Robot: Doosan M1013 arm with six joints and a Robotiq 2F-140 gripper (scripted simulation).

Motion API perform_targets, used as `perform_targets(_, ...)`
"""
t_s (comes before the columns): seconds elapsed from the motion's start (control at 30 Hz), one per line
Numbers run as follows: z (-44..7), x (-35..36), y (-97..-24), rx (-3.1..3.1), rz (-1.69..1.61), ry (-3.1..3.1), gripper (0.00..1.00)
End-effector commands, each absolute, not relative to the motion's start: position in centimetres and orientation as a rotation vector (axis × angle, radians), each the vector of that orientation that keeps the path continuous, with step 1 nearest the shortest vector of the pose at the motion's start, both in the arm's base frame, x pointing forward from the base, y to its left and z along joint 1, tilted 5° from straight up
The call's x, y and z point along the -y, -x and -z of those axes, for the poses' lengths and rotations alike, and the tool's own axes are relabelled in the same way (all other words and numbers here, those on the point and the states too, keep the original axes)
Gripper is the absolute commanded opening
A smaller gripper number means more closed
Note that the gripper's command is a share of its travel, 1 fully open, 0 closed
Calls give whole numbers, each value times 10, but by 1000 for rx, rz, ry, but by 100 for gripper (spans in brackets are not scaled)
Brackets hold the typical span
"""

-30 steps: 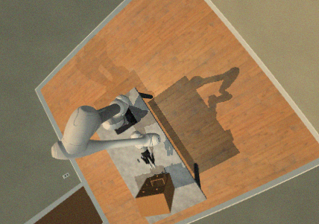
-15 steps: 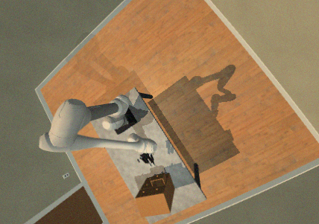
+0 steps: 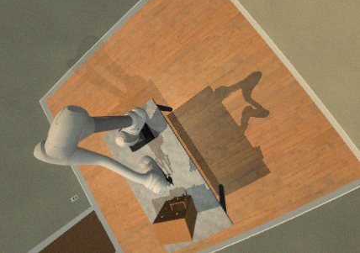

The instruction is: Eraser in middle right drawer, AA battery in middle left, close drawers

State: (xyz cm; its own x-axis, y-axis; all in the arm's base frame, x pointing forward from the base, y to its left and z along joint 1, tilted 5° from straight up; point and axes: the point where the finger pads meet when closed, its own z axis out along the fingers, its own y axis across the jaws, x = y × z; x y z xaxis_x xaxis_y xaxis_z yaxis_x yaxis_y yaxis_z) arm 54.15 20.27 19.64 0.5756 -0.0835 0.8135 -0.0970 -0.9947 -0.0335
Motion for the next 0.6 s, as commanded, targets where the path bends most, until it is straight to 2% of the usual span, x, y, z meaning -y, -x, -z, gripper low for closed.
perform_targets(0.0,-203,-202,-538,173,-1305,-2827,20)
perform_targets(0.57,-222,-204,-515,178,-941,-2982,20)
